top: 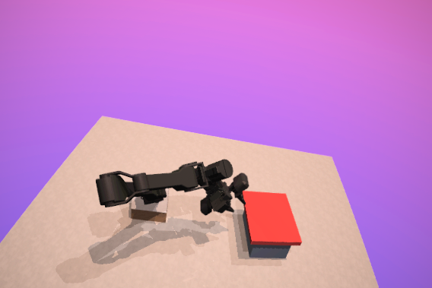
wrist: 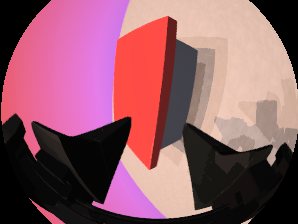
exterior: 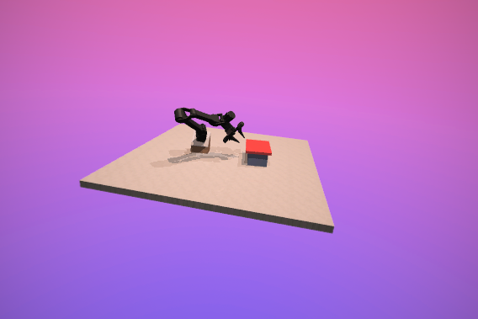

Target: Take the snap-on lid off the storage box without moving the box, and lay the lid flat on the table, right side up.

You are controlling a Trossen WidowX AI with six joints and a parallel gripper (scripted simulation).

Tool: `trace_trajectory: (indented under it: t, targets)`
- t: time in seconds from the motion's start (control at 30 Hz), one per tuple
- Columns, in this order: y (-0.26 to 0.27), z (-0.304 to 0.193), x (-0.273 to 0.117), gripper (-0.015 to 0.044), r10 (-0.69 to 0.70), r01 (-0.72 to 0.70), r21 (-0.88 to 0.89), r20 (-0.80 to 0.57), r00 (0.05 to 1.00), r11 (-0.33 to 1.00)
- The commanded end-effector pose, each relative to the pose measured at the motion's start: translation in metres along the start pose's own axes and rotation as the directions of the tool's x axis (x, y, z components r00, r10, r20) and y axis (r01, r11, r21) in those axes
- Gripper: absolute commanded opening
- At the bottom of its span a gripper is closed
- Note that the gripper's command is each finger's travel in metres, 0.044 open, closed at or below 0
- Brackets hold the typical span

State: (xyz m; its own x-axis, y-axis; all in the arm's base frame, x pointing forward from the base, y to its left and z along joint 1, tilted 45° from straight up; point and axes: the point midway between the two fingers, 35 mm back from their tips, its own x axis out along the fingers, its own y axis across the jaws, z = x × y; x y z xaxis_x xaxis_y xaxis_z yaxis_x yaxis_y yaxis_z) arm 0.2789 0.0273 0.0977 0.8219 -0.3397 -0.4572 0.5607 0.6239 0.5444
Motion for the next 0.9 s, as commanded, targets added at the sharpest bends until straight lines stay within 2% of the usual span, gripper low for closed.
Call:
trace_trajectory:
  t: [0.0, 0.87]
  targets:
    - [0.000, -0.002, 0.008, 0.0235, -0.001, 0.001, -0.009, -0.006, 1.000, 1.000]
    - [-0.001, -0.001, 0.050, 0.0235, 0.003, -0.003, -0.009, -0.003, 1.000, 1.000]
